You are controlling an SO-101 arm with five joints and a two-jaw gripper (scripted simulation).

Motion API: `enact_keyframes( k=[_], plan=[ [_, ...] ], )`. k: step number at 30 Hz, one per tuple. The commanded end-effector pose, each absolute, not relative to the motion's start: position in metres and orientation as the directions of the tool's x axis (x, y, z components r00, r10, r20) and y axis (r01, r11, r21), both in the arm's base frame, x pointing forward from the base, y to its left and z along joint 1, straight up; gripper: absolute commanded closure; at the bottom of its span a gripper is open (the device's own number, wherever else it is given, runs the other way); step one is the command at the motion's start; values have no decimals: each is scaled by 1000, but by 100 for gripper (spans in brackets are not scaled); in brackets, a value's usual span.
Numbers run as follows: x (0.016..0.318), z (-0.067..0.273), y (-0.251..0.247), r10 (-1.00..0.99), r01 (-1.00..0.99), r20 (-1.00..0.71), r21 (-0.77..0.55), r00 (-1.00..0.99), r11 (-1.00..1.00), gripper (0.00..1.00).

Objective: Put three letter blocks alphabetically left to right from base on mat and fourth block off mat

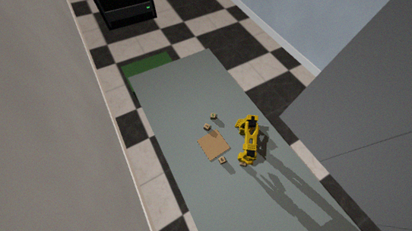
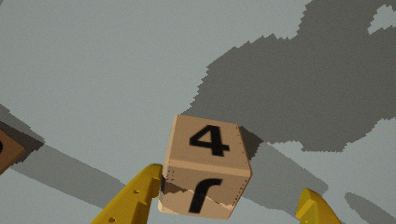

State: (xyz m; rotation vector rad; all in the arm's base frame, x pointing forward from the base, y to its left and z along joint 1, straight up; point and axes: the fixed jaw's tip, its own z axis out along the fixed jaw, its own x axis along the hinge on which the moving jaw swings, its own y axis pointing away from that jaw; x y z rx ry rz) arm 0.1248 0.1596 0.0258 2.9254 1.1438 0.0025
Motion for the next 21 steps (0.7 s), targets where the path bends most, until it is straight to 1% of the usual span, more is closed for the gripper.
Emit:
enact_keyframes(
  k=[1, 13, 21],
  plan=[
    [134, 59, 174, 680, 687, 121, -24, 723, -726, 64],
    [131, 91, 170, 680, 687, 121, -24, 723, -726, 64],
    [130, 96, 169, 680, 687, 121, -24, 723, -726, 64]
  ],
)
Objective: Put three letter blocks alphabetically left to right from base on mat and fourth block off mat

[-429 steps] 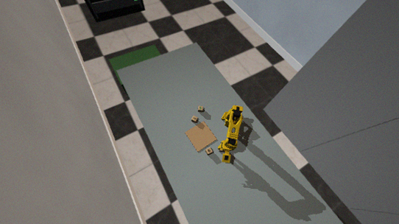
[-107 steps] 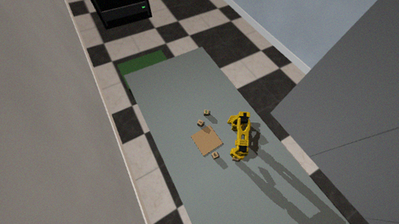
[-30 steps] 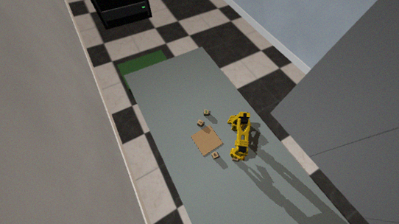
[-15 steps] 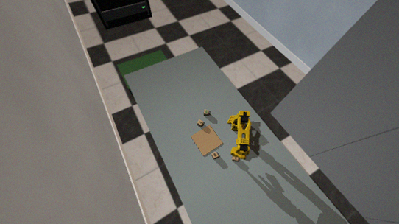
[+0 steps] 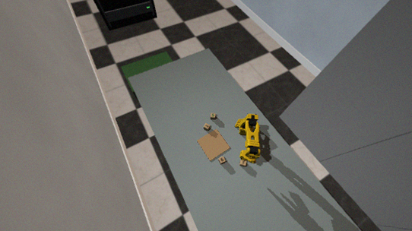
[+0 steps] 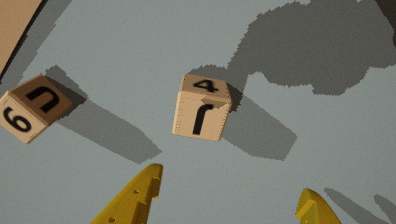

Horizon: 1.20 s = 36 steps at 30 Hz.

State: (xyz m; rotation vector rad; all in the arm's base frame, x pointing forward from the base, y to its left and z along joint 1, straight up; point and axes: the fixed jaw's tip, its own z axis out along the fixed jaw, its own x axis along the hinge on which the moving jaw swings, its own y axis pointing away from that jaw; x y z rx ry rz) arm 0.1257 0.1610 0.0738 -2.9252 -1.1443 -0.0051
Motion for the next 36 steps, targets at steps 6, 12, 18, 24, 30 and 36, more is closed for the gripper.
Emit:
enact_keyframes(
  k=[6, 12, 18, 24, 30, 36],
  plan=[
    [130, 96, 169, 680, 687, 121, -24, 723, -726, 64],
    [130, 96, 169, 680, 687, 121, -24, 723, -726, 64],
    [130, 96, 169, 680, 687, 121, -24, 723, -726, 64],
    [130, 102, 169, 677, 687, 150, -30, 721, -726, 64],
    [131, 126, 170, 654, 691, 274, -54, 705, -721, 65],
    [129, 148, 168, 621, 695, 387, -77, 681, -715, 65]
  ],
)
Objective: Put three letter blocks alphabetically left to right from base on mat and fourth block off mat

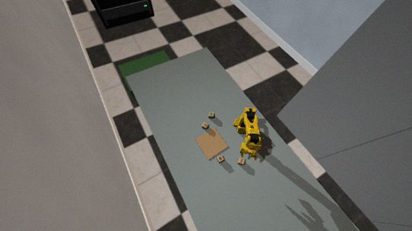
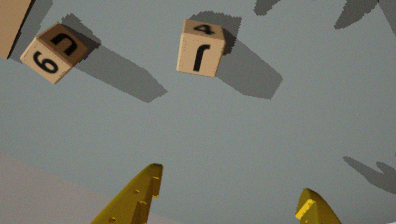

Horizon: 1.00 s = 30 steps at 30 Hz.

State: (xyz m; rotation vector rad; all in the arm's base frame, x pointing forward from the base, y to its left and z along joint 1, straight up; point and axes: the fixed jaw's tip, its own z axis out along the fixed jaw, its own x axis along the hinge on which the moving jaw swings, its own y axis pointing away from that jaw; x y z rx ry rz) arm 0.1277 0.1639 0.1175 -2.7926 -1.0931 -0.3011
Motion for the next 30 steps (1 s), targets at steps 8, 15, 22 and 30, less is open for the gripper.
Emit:
enact_keyframes(
  k=[8, 15, 22, 30],
  plan=[
    [124, 182, 161, 549, 705, 550, -109, 630, -700, 65],
    [123, 187, 159, 536, 707, 573, -114, 620, -698, 65],
    [123, 187, 159, 530, 703, 572, -118, 625, -701, 65],
    [122, 185, 159, 480, 658, 562, -159, 673, -736, 65]
  ],
)
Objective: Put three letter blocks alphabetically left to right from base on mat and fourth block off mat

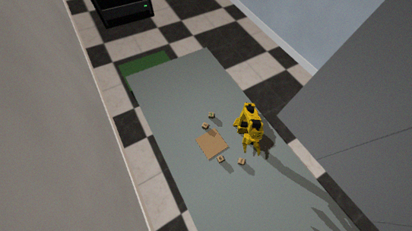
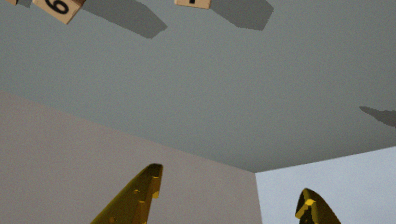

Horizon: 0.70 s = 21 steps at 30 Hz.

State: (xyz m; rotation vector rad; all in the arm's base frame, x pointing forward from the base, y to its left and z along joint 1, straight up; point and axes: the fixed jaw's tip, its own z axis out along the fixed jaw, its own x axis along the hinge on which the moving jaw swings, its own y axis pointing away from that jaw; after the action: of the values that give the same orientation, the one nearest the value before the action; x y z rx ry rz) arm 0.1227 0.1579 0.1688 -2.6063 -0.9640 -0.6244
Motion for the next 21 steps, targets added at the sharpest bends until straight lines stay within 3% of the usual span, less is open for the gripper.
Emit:
enact_keyframes(
  k=[1, 21],
  plan=[
    [122, 185, 159, 469, 648, 560, -168, 683, -743, 65],
    [117, 177, 161, 100, 286, 425, -401, 900, -870, 65]
  ],
)
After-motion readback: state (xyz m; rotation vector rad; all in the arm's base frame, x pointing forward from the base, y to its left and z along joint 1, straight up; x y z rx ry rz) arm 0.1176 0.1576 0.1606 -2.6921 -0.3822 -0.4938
